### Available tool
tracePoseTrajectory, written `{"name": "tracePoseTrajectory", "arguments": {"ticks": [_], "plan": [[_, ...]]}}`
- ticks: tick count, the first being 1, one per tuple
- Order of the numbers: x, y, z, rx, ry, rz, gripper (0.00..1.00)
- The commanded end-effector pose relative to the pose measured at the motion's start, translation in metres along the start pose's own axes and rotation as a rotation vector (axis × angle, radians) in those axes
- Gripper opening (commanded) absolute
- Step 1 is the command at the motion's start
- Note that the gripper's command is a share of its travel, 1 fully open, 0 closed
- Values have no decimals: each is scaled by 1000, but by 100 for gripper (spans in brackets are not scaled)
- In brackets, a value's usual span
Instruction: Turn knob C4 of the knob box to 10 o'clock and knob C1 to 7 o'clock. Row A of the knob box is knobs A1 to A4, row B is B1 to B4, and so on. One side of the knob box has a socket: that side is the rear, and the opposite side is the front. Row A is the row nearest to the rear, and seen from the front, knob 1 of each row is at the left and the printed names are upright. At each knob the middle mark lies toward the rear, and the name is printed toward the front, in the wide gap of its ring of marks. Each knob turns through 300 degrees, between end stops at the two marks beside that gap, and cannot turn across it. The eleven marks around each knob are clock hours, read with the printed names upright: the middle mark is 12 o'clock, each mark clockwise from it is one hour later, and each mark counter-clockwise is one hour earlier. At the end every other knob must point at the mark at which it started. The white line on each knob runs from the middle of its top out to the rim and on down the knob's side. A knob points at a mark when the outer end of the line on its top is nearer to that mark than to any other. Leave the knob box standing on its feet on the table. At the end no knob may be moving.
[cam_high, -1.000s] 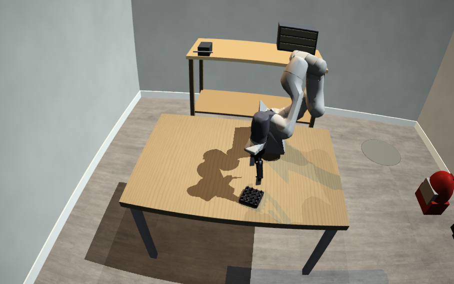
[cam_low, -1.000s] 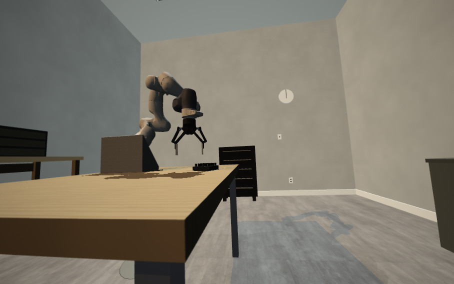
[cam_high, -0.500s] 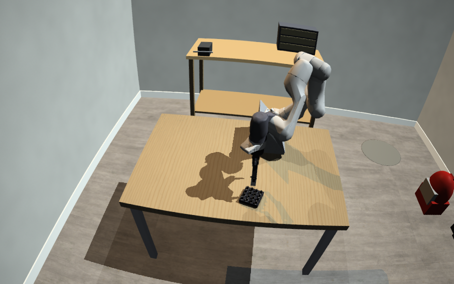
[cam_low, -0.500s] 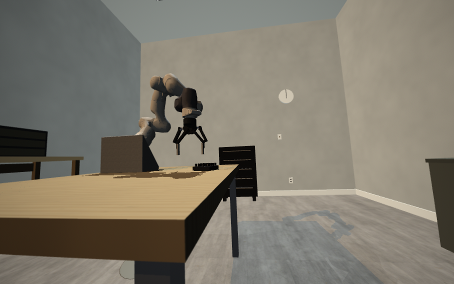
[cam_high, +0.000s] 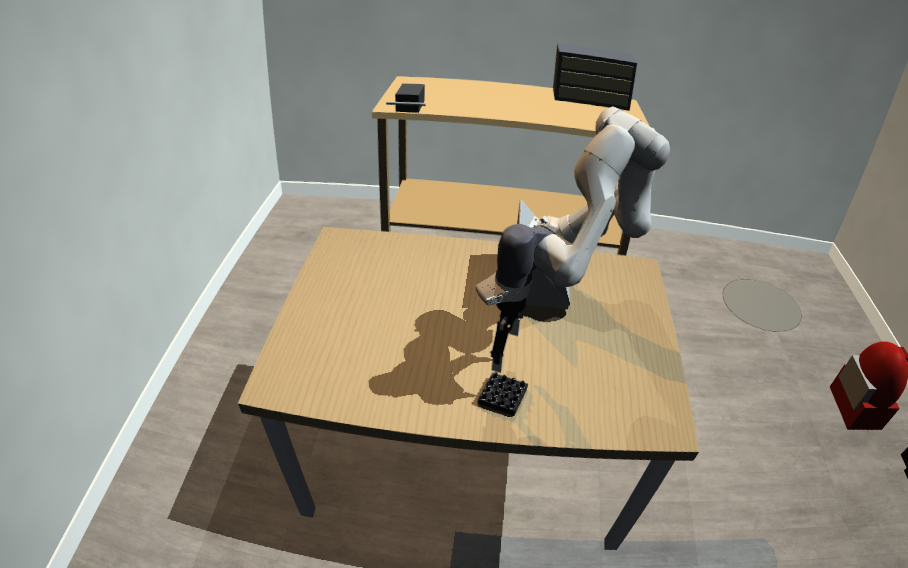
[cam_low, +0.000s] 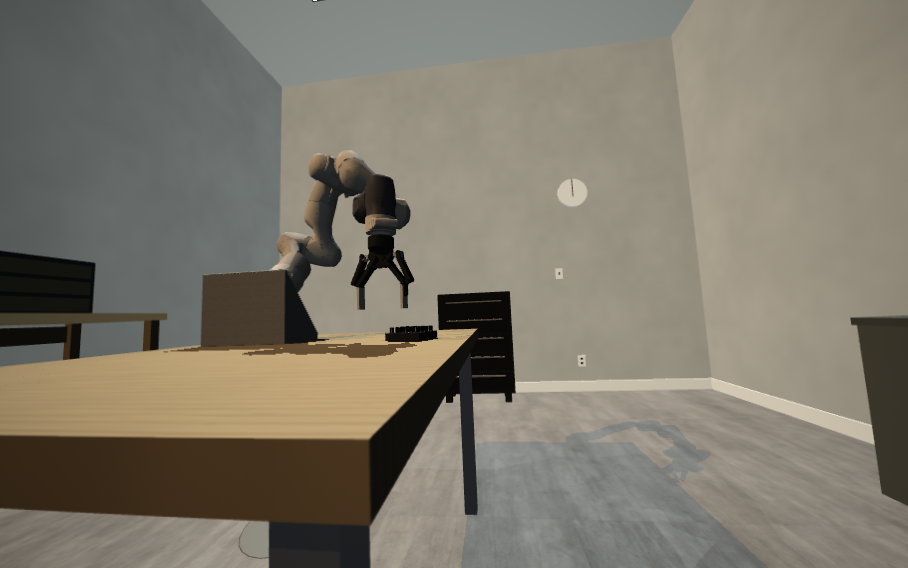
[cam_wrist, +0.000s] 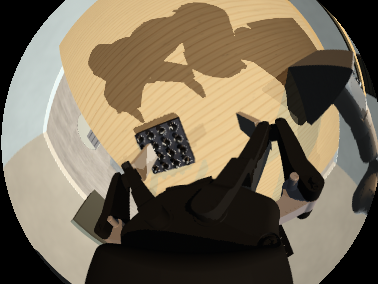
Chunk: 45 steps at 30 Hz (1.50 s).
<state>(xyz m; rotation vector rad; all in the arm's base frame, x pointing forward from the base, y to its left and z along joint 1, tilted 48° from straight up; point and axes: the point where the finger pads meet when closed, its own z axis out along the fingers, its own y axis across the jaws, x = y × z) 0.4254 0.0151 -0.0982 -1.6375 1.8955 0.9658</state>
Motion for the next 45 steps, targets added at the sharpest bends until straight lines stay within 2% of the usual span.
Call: {"name": "tracePoseTrajectory", "arguments": {"ticks": [1,45], "plan": [[-1,-1,-1,-6,-4,156,100],[7,-20,-4,-8,-2,915,100]]}}
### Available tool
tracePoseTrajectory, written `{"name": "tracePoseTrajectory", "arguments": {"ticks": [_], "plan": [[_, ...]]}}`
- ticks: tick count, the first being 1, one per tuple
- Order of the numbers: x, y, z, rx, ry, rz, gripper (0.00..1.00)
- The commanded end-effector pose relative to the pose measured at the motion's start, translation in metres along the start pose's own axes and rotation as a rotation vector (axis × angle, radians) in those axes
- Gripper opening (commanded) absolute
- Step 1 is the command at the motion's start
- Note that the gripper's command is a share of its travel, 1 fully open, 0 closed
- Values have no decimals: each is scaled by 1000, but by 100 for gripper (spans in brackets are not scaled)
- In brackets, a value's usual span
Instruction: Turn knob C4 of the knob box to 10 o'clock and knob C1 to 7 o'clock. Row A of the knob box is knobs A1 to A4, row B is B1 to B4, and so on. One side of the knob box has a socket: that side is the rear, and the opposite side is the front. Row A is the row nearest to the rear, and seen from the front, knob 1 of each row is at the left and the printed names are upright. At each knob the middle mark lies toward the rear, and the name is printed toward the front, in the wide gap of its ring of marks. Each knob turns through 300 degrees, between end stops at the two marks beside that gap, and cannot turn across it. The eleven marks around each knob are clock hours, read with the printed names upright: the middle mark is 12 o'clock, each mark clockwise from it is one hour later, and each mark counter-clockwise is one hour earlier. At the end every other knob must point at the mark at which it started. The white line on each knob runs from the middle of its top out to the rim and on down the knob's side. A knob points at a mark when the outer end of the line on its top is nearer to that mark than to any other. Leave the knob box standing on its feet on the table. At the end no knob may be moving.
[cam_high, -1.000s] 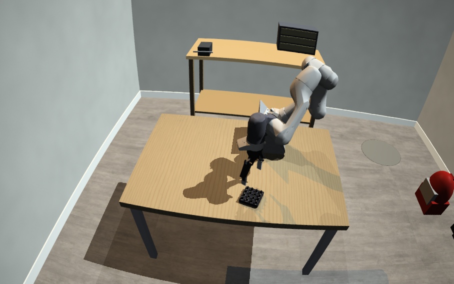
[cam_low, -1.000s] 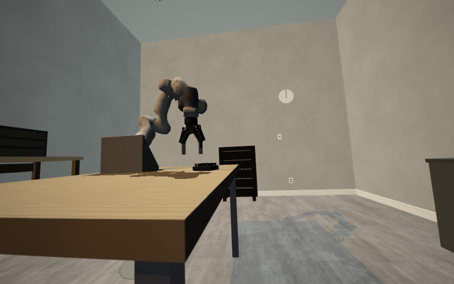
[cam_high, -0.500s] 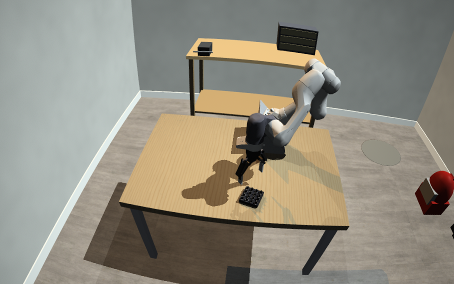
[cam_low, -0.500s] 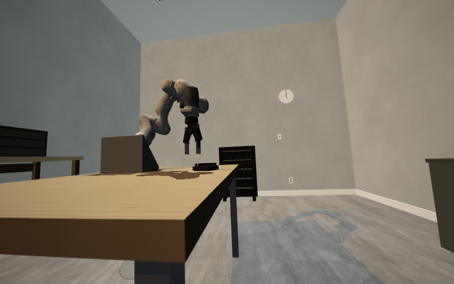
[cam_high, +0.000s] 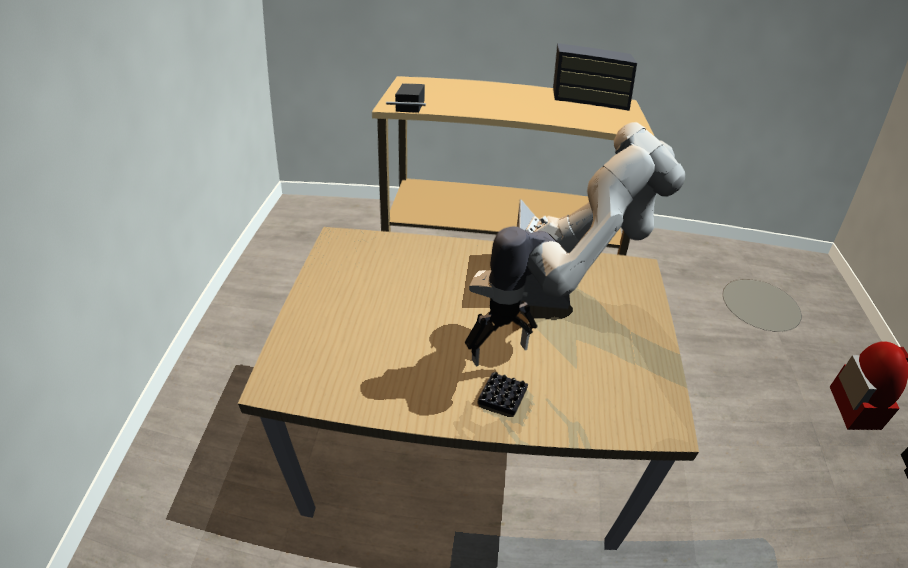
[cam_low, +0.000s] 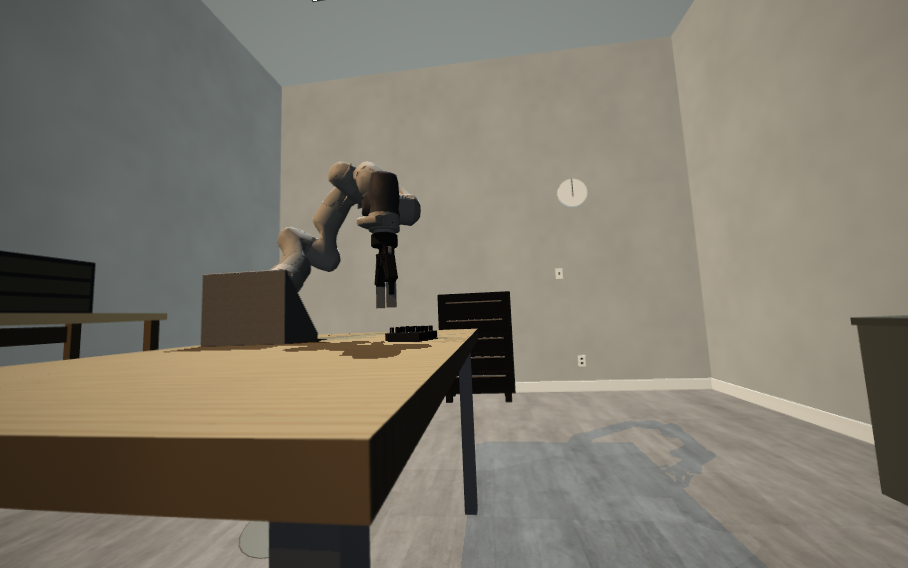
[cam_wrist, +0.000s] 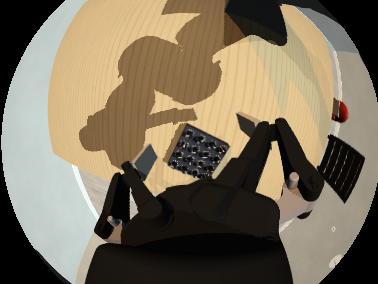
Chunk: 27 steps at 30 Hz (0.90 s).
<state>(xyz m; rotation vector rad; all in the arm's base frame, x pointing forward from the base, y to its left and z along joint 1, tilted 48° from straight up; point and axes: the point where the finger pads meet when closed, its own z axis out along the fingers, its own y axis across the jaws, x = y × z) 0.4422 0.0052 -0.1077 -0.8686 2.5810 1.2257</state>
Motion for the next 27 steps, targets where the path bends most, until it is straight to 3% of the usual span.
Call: {"name": "tracePoseTrajectory", "arguments": {"ticks": [1,27], "plan": [[-3,1,-1,-9,1,156,100],[-9,-10,-3,-7,2,570,100]]}}
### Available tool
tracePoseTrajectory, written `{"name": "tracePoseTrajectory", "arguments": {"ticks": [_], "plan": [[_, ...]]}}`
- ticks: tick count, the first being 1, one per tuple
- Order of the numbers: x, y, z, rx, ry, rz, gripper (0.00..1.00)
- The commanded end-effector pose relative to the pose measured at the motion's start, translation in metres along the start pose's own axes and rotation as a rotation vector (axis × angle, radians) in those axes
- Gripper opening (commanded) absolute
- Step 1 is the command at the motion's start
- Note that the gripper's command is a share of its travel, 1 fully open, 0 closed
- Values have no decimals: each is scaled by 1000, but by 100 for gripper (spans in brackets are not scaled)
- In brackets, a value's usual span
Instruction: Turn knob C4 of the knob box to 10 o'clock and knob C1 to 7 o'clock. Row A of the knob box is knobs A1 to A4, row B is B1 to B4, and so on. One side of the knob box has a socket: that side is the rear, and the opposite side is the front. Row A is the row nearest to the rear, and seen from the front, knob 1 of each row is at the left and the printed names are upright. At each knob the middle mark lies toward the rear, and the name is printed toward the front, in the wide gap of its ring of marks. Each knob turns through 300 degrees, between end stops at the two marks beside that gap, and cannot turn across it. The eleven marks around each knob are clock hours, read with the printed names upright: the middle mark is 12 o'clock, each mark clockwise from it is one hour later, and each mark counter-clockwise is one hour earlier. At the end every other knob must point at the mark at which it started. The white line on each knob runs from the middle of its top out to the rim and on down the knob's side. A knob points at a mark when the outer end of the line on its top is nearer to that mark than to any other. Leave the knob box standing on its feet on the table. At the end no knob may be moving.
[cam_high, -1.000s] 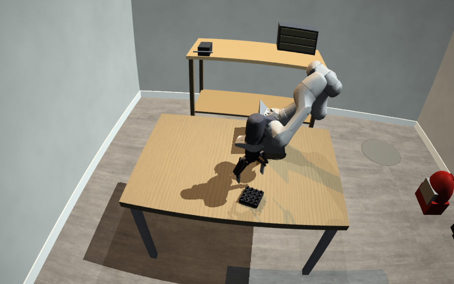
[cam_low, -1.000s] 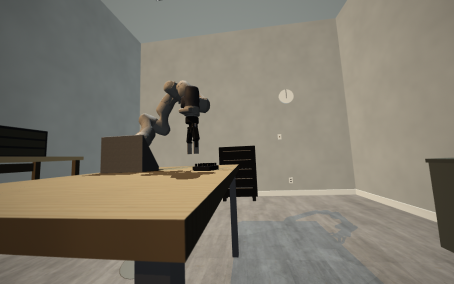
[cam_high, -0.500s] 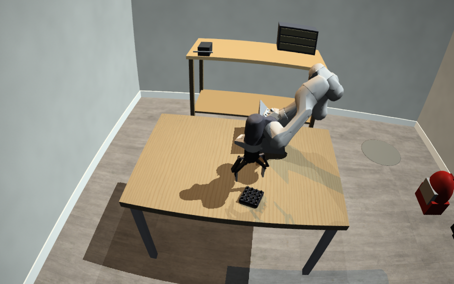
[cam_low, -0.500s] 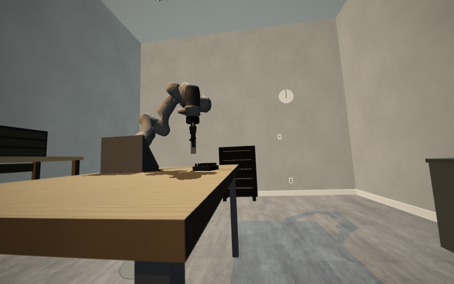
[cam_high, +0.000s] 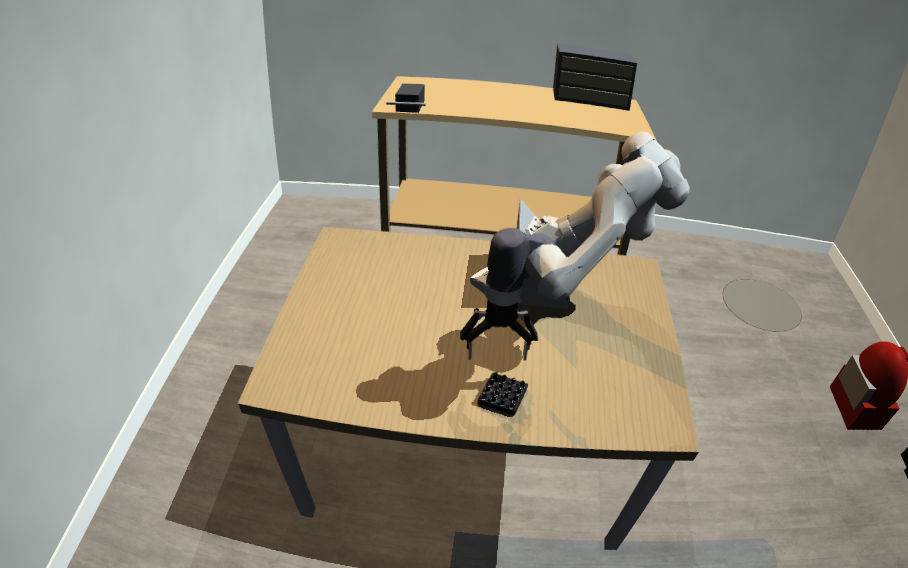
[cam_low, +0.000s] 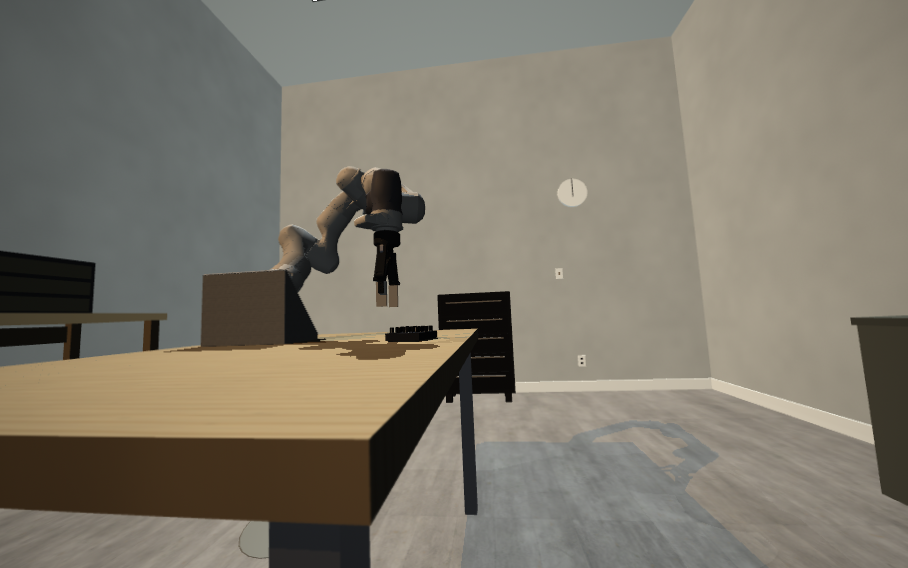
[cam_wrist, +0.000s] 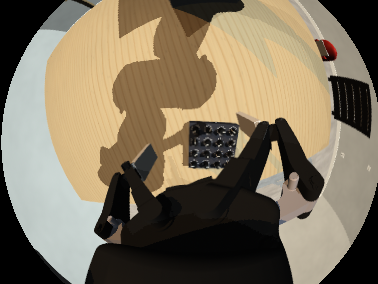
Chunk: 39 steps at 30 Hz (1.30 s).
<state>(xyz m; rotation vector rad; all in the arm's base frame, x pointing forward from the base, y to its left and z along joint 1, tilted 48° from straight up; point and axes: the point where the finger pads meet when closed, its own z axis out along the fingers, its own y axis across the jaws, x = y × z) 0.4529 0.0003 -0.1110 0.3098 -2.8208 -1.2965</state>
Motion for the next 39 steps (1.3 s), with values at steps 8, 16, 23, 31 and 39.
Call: {"name": "tracePoseTrajectory", "arguments": {"ticks": [8,16,23,31,39], "plan": [[-6,0,-2,-7,5,266,100],[-9,-2,-2,-5,5,385,100],[-11,-3,-3,-4,4,493,100],[-14,-5,-4,-3,4,611,100],[-18,-7,-5,-2,3,733,100]]}}
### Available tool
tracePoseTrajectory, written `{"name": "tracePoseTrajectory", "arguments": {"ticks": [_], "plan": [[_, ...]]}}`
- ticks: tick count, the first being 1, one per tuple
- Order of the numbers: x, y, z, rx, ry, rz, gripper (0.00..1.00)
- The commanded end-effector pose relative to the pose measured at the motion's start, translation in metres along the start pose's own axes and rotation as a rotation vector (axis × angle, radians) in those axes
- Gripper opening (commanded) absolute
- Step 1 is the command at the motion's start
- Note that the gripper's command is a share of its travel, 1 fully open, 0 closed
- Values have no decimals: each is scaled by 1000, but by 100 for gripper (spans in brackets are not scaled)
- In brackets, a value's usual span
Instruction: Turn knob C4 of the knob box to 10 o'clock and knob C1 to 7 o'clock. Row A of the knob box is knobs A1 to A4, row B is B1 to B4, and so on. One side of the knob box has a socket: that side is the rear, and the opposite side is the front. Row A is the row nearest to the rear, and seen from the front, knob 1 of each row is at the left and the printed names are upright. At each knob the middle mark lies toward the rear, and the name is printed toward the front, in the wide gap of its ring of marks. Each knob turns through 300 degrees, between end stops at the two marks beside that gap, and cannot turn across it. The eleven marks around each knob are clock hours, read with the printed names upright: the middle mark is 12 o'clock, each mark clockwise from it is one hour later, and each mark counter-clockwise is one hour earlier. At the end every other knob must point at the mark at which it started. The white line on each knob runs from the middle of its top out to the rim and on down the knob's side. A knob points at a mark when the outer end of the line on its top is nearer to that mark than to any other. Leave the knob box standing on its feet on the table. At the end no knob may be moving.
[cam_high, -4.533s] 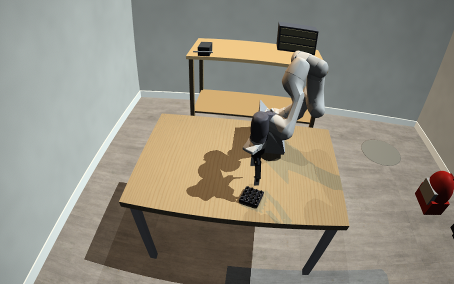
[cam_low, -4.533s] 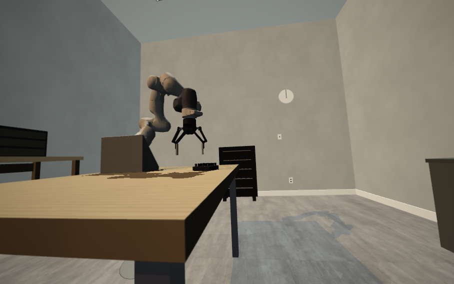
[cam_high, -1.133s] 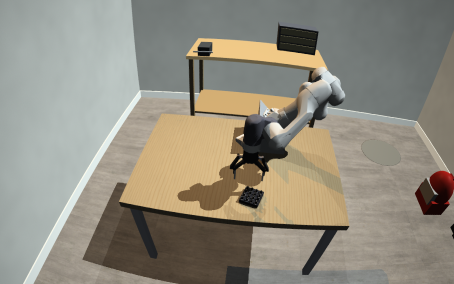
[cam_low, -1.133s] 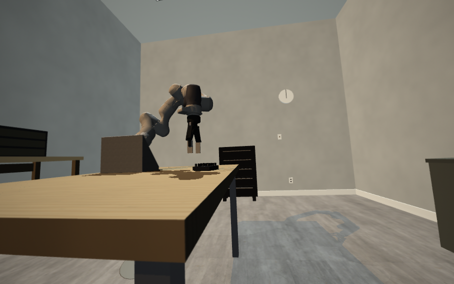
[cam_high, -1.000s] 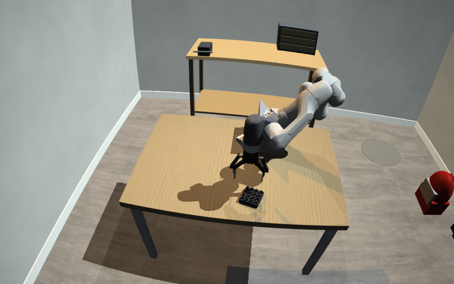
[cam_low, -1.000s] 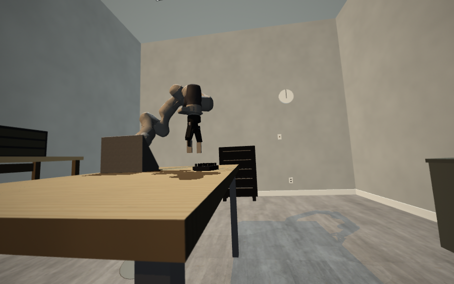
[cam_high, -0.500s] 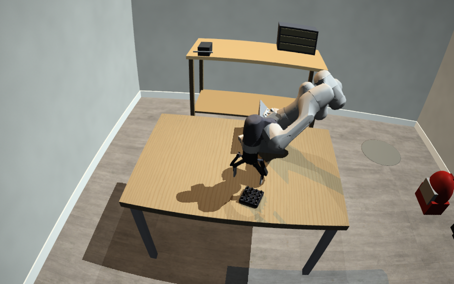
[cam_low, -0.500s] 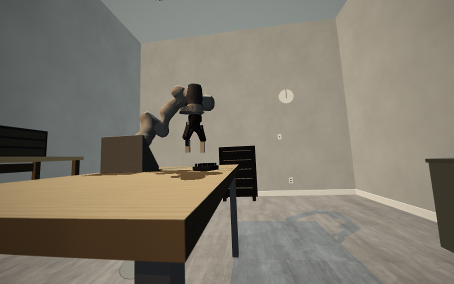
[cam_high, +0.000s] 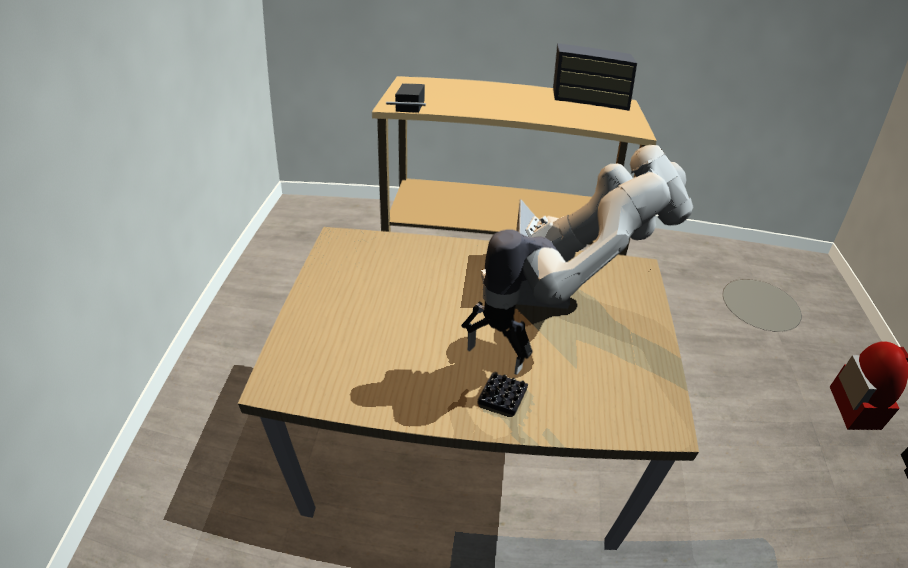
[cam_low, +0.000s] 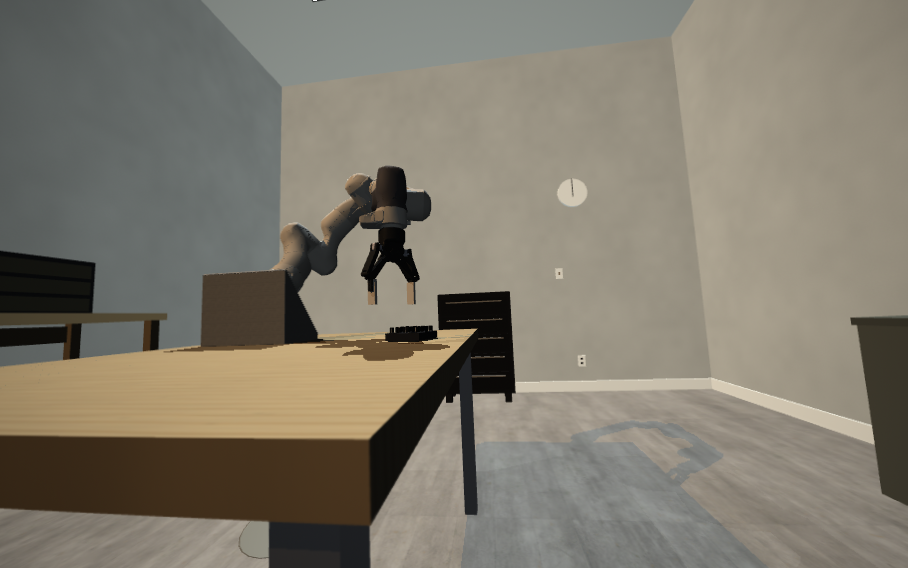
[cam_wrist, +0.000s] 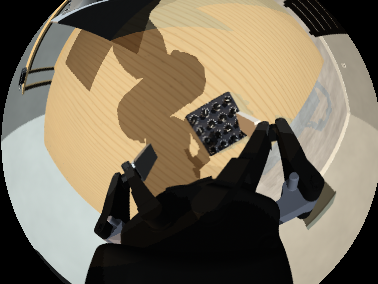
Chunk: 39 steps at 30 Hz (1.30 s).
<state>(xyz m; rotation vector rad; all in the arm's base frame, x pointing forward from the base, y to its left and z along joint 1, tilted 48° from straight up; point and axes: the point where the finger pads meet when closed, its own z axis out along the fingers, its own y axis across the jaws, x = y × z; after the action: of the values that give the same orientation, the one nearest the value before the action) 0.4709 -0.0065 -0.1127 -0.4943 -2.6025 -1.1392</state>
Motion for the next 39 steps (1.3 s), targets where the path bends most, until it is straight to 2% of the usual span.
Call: {"name": "tracePoseTrajectory", "arguments": {"ticks": [1,39], "plan": [[-1,2,1,-4,11,156,100],[-18,6,-4,0,3,717,100]]}}
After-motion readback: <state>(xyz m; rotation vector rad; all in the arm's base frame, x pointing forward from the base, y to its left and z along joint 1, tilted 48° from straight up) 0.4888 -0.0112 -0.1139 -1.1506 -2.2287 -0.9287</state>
